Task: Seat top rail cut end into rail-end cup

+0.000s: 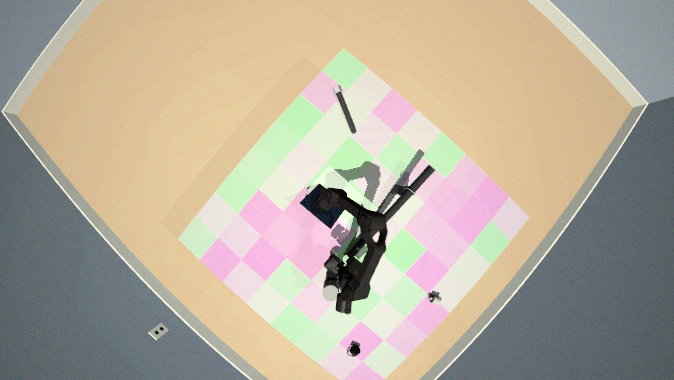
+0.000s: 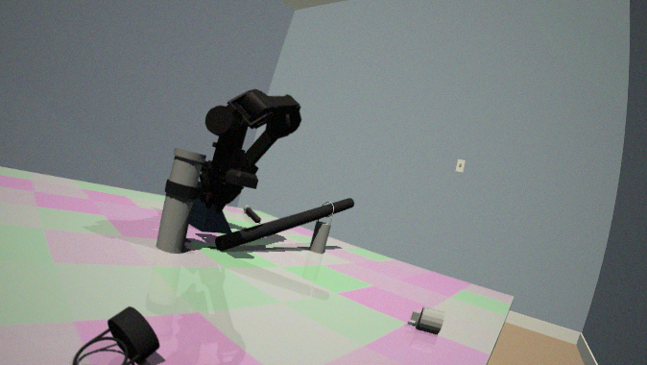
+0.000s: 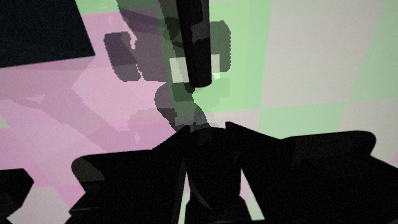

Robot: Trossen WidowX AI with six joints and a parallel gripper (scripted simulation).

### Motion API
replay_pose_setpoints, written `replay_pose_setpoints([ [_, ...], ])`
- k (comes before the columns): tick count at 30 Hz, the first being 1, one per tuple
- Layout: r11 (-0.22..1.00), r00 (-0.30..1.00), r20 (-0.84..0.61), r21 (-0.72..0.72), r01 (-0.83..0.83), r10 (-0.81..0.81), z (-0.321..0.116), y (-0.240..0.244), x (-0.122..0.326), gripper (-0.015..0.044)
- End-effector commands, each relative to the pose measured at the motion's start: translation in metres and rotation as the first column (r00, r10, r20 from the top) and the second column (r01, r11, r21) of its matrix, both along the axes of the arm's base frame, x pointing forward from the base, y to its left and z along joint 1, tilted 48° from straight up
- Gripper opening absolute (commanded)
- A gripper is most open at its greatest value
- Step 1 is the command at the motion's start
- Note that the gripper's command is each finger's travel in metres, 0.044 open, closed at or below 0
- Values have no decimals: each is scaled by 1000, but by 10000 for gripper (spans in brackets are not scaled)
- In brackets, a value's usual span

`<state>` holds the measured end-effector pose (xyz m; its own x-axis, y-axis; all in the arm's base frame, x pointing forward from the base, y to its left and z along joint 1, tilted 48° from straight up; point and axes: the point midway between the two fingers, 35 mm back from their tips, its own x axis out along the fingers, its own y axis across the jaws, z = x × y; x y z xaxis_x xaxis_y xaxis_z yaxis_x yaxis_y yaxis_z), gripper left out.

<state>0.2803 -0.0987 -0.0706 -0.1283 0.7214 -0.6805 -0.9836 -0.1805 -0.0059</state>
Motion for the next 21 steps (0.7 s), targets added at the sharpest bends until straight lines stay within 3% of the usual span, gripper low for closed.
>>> replay_pose_setpoints([
  [1, 1000, 1000, -1, 1, 9, -9, 0, 0, 1, 0],
  [21, 1000, 1000, 16, 6, -8, 8, 0, 0, -2, 0],
])
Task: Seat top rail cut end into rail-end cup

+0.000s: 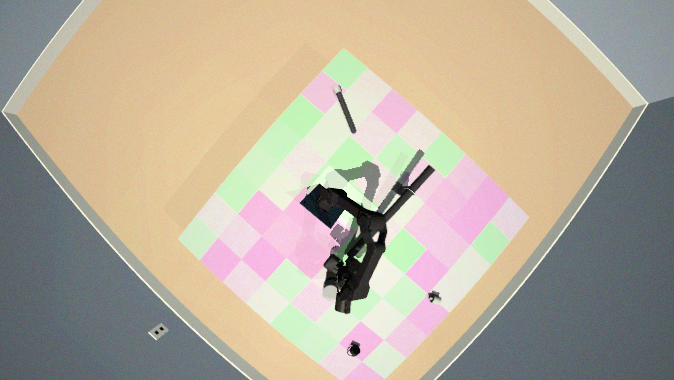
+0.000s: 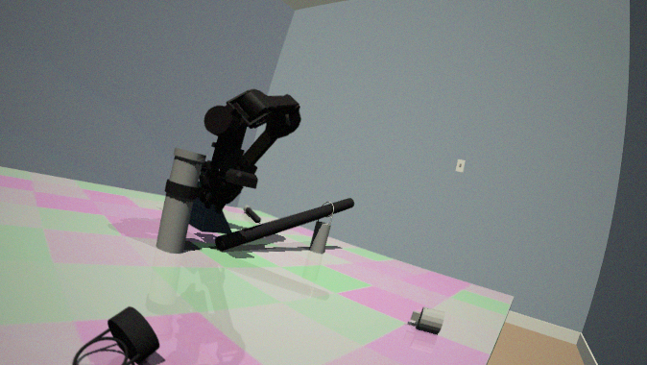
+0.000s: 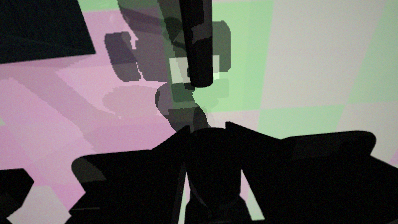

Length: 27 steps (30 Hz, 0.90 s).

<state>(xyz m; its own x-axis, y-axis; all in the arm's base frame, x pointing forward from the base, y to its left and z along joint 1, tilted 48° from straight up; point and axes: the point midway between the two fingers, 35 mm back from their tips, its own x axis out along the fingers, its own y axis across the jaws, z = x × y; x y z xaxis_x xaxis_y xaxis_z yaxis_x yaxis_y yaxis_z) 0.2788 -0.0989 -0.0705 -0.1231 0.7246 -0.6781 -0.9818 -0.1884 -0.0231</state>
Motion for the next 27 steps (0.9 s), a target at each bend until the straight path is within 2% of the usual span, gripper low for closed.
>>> replay_pose_setpoints([
  [1, 1000, 1000, 0, 0, 0, 0, 0, 0, 0, 0],
  [11, 1000, 1000, 0, 0, 0, 0, 1, 0, 0, 262],
  [18, 1000, 1000, -3, -1, 2, -2, 29, -2, 0, 440],
  [25, 1000, 1000, -5, -1, 3, -3, 56, -2, -1, 440],
  [27, 998, 998, -30, -4, 61, -61, 57, -3, 1, 440],
])
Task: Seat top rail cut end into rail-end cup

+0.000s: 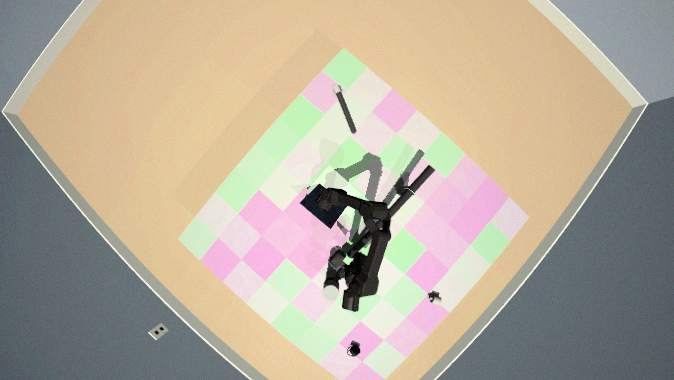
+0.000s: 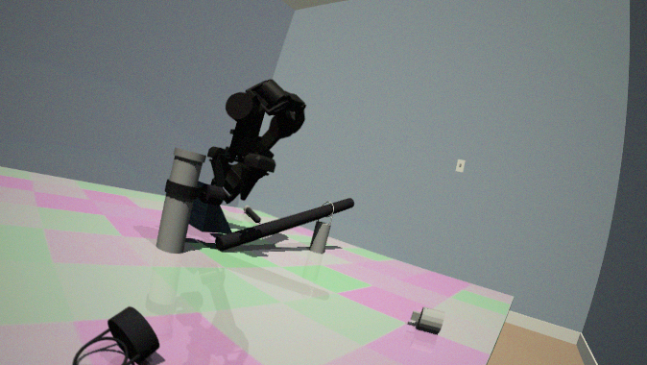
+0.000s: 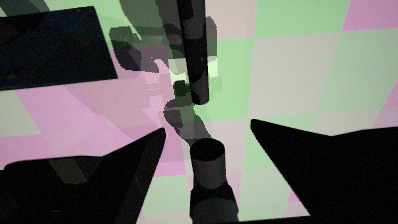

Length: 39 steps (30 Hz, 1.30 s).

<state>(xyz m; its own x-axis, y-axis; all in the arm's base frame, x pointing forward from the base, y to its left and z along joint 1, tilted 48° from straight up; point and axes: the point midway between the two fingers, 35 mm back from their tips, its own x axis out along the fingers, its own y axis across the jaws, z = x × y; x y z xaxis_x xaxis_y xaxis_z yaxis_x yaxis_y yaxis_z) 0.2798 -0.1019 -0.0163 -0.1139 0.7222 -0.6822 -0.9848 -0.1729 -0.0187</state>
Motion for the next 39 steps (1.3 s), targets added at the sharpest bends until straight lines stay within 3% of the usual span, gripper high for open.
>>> replay_pose_setpoints([
  [1, 994, 991, -65, -3, 114, -114, 11, 0, -1, 440],
  [5, 898, 864, -256, -45, 437, -433, 49, -1, -3, 440],
  [9, 714, 611, -438, -111, 691, -660, 86, 0, -8, 440],
  [15, 364, 107, -667, -259, 895, -737, 136, 7, -20, 440],
  [18, 283, -16, -709, -302, 910, -705, 148, 9, -24, 440],
  [31, 280, -30, -712, -314, 907, -701, 147, 10, -24, 440],
  [34, 257, -152, -732, -415, 873, -664, 143, 16, -23, 440],
  [39, 195, -527, -655, -708, 679, -542, 129, 34, -21, 440],
])
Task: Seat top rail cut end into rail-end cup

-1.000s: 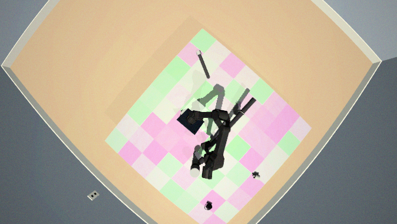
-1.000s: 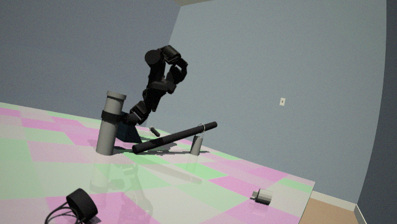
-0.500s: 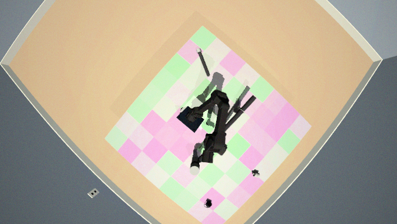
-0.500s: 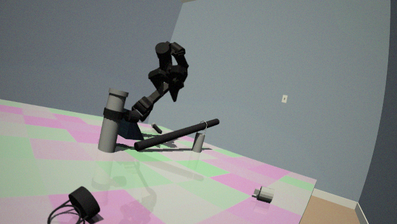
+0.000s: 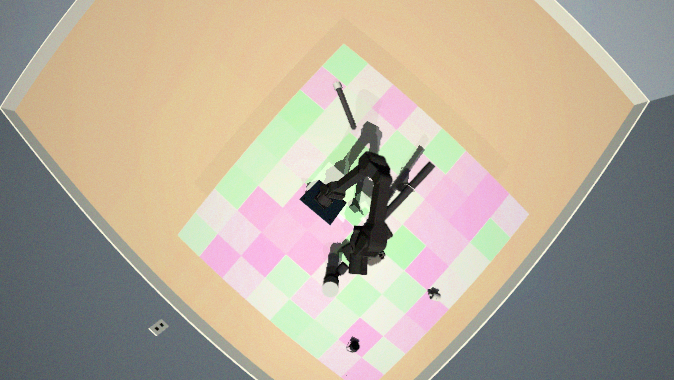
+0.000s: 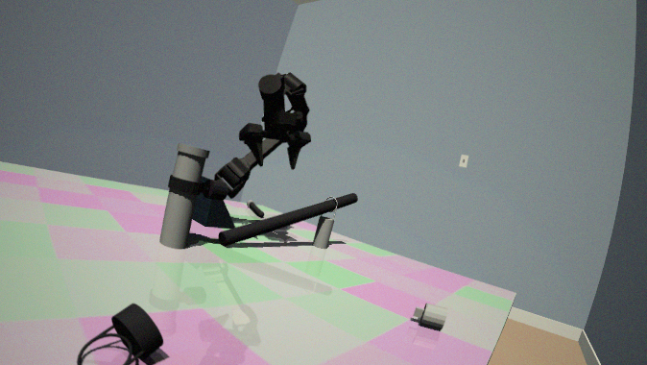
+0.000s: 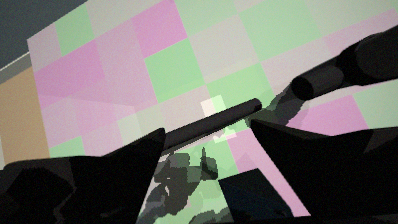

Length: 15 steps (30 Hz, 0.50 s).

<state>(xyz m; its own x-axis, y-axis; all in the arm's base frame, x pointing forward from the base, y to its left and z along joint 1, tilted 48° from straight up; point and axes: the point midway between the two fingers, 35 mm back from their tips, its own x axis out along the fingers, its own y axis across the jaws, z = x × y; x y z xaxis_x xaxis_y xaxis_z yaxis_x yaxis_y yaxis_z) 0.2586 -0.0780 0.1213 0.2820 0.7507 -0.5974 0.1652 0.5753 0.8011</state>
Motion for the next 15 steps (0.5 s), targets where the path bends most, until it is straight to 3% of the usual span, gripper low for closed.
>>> replay_pose_setpoints([
  [1, 992, 943, -316, 42, 122, -103, -11, 15, 0, 440],
  [4, 972, 814, -550, 17, 233, -185, -20, 26, 0, 440],
  [8, 929, 547, -784, -97, 358, -293, -31, 41, -1, 440],
  [12, 873, 274, -883, -246, 422, -382, -39, 54, -3, 440],
  [15, 869, 260, -885, -255, 424, -386, -40, 54, -3, 440],
])
